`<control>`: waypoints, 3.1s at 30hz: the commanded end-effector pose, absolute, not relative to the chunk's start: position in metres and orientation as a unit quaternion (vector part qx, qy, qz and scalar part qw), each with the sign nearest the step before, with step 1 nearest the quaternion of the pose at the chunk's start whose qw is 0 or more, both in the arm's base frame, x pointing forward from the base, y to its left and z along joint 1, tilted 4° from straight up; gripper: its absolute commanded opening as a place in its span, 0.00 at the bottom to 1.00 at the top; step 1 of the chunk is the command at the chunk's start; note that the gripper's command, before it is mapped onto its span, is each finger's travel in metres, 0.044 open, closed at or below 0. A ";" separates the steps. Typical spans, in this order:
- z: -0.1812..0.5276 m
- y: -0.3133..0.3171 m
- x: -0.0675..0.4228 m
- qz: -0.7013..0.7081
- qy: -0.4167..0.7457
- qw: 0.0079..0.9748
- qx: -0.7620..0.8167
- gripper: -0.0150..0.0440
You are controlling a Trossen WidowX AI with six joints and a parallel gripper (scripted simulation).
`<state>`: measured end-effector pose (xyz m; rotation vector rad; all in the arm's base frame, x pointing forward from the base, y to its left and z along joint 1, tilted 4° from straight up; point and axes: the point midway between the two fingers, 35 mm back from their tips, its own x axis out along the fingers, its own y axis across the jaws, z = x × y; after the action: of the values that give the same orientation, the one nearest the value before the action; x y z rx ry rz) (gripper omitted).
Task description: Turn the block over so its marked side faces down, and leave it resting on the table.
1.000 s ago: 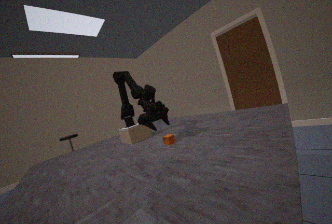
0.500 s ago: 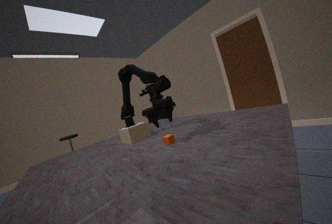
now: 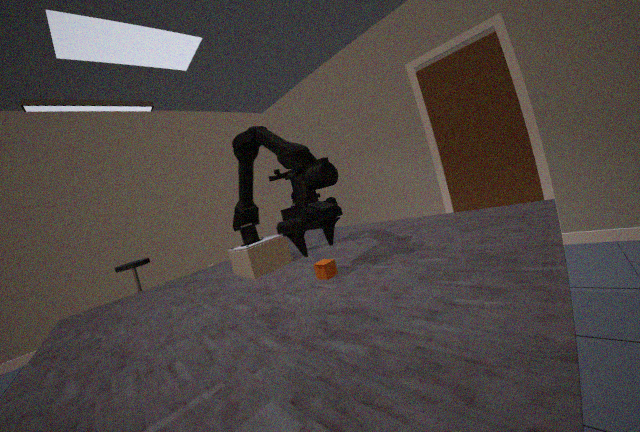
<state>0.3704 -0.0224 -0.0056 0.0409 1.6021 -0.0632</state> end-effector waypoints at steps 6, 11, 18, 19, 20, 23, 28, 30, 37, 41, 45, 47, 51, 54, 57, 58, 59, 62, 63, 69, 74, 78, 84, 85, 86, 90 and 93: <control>-0.024 -0.021 0.372 -0.027 0.716 0.698 0.018 1.00; -0.032 -0.022 0.372 -0.027 0.716 0.698 0.018 1.00; -0.044 -0.022 0.371 -0.027 0.716 0.698 0.018 1.00; -0.045 -0.022 0.371 -0.027 0.716 0.698 0.018 1.00; -0.047 -0.022 0.371 -0.027 0.716 0.698 0.018 1.00; -0.052 -0.022 0.371 -0.027 0.716 0.698 0.018 1.00; -0.056 -0.022 0.371 -0.027 0.716 0.698 0.018 0.96; -0.056 -0.022 0.371 -0.027 0.716 0.698 0.018 0.87; -0.056 -0.022 0.371 -0.027 0.716 0.698 0.018 0.59; -0.056 -0.022 0.371 -0.027 0.716 0.698 0.018 0.54; -0.056 -0.022 0.371 -0.027 0.716 0.698 0.018 0.50; -0.056 -0.022 0.371 -0.027 0.716 0.698 0.018 0.48; -0.056 -0.022 0.371 -0.027 0.716 0.698 0.018 0.43; -0.056 -0.022 0.371 -0.027 0.716 0.698 0.018 0.40; -0.045 -0.022 0.371 -0.027 0.716 0.698 0.018 0.26; -0.037 -0.022 0.371 -0.027 0.716 0.698 0.018 0.25; -0.031 -0.022 0.372 -0.027 0.716 0.698 0.018 0.25; -0.026 -0.021 0.372 -0.027 0.716 0.698 0.018 0.25; -0.026 -0.021 0.372 -0.027 0.716 0.698 0.018 0.25; -0.030 -0.022 0.373 -0.027 0.697 0.716 0.018 0.25; -0.034 -0.022 0.374 -0.028 0.669 0.743 0.017 0.25; -0.036 -0.022 0.374 -0.028 0.646 0.763 0.016 0.25; -0.038 -0.022 0.374 -0.029 0.611 0.791 0.014 0.25; -0.038 -0.022 0.374 -0.029 0.605 0.796 0.014 0.25; -0.039 -0.022 0.373 -0.029 0.598 0.800 0.014 0.25; -0.039 -0.021 0.372 -0.030 0.574 0.818 0.013 0.25; -0.038 -0.021 0.370 -0.030 0.555 0.831 0.012 0.25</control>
<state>0.3694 -0.0213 -0.0427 0.0324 1.2305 -0.0638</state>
